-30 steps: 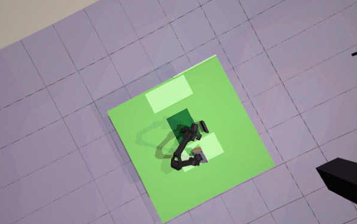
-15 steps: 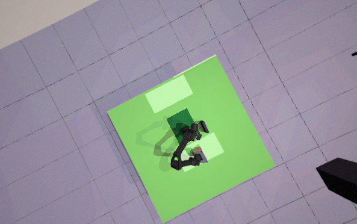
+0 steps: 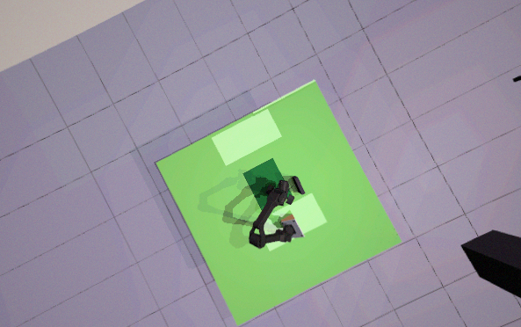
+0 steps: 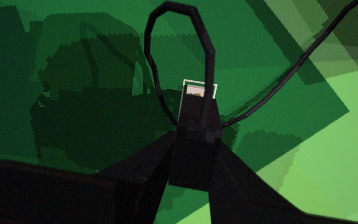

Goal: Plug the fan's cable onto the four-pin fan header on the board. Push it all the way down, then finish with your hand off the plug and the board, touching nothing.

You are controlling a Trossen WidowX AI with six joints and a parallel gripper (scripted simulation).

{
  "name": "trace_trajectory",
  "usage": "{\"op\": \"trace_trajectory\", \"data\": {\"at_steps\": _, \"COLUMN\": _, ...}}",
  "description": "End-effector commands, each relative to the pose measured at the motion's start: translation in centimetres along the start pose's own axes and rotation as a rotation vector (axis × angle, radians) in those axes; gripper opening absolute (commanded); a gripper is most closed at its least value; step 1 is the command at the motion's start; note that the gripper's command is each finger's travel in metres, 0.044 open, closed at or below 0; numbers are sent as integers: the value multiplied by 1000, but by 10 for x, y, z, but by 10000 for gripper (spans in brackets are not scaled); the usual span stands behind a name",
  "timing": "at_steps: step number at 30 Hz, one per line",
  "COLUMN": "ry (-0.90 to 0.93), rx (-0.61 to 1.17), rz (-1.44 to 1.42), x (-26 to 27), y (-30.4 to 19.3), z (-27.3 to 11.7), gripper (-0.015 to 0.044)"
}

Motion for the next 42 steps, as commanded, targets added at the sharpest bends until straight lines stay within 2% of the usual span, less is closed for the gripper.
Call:
{"op": "trace_trajectory", "data": {"at_steps": 1, "ry": 5, "rx": 0, "rz": 4, "x": 1, "y": 0, "z": 1, "gripper": 0}}
{"op": "trace_trajectory", "data": {"at_steps": 27, "ry": 6, "rx": 1, "rz": 4, "x": 1, "y": 0, "z": 18, "gripper": 0}}
{"op": "trace_trajectory", "data": {"at_steps": 37, "ry": 5, "rx": -2, "rz": 1, "x": 0, "y": 0, "z": 15, "gripper": 260}}
{"op": "trace_trajectory", "data": {"at_steps": 40, "ry": 5, "rx": -2, "rz": 1, "x": 0, "y": 1, "z": 12, "gripper": 260}}
{"op": "trace_trajectory", "data": {"at_steps": 42, "ry": 3, "rx": -2, "rz": 3, "x": 0, "y": 2, "z": -12, "gripper": 260}}
Point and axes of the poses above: the point midway between the two fingers, 35 mm back from their tips, its own z axis out along the fingers, its own x axis across the jaws, y = z × x, the point moved 2 cm from there along -z, back along the fingers, and after that the axes turned 10 degrees about -z, right-handed, at the moved point
